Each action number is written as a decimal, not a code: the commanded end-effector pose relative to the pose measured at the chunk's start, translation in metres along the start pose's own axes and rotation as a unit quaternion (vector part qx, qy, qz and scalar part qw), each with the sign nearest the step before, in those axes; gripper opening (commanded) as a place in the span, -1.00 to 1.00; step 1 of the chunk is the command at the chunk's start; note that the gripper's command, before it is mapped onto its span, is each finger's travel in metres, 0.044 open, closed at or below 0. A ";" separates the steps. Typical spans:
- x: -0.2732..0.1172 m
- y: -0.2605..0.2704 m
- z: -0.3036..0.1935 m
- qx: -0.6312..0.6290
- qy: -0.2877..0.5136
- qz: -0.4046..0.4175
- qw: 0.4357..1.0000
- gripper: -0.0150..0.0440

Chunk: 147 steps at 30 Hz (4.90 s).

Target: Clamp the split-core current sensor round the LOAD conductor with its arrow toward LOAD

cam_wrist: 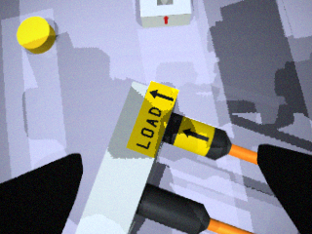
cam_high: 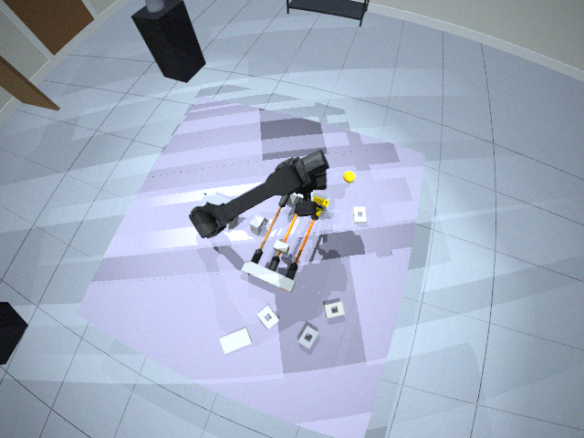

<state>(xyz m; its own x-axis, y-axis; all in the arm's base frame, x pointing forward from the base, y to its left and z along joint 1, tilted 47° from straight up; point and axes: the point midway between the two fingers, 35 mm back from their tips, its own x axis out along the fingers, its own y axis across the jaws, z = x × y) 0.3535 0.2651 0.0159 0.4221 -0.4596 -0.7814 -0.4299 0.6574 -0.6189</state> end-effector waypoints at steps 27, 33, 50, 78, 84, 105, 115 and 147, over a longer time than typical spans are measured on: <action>-0.003 0.003 -0.032 0.014 0.042 -0.024 0.999 1.00; -0.011 -0.024 -0.113 0.119 0.119 -0.041 0.985 1.00; -0.015 -0.053 -0.210 0.231 0.197 -0.087 0.949 1.00; 0.027 -0.057 -0.229 0.231 0.197 -0.087 0.949 1.00; 0.034 -0.058 -0.233 0.231 0.197 -0.088 0.949 1.00; 0.029 -0.057 -0.228 0.235 0.196 -0.085 0.948 0.02; -0.008 -0.053 -0.208 0.232 0.196 -0.084 0.949 -0.49; -0.061 -0.049 -0.189 0.518 0.104 -0.135 0.838 -0.49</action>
<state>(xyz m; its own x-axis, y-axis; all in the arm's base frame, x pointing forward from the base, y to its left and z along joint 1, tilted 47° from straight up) 0.1979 0.1454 0.0762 0.1739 -0.7052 -0.6873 0.5658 0.6428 -0.5165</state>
